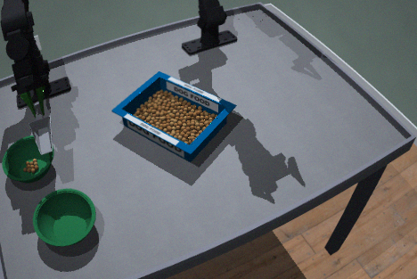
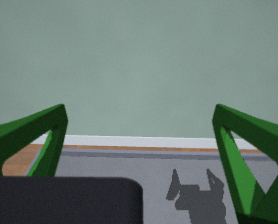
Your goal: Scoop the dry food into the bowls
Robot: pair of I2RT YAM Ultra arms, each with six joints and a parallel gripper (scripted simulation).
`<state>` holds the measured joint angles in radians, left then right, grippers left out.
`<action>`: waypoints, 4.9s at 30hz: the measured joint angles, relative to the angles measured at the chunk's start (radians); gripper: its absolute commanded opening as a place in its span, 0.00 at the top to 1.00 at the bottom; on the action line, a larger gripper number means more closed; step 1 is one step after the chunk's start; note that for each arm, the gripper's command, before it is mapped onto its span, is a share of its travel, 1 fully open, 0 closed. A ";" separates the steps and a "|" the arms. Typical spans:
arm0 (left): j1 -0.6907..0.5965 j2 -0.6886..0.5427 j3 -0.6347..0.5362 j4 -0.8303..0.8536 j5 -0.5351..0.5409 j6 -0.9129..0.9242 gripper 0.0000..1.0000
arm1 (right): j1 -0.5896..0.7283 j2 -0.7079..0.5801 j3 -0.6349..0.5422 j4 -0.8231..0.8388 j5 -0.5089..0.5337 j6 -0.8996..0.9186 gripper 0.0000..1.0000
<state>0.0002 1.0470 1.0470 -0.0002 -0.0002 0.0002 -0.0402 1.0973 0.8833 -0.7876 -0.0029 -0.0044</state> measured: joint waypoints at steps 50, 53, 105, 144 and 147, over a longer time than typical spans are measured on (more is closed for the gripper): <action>0.000 0.000 0.000 0.000 0.000 0.000 0.00 | 0.709 0.382 0.406 -0.315 0.071 0.272 1.00; 0.000 0.000 0.000 0.000 0.000 0.000 0.00 | 0.743 0.399 0.432 -0.343 0.082 0.290 1.00; 0.000 0.000 0.000 0.000 0.000 0.000 0.00 | 0.815 0.759 0.726 -0.534 0.019 0.267 1.00; 0.000 0.000 0.000 0.000 0.000 0.000 0.00 | 0.806 0.798 0.702 -0.480 0.017 0.257 1.00; 0.000 0.000 0.000 0.000 0.000 0.000 0.00 | 0.804 0.814 0.707 -0.478 0.017 0.255 1.00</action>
<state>-0.0002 1.0470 1.0470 -0.0002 -0.0002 0.0002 0.7635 1.9114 1.5906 -1.2659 0.0143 0.2504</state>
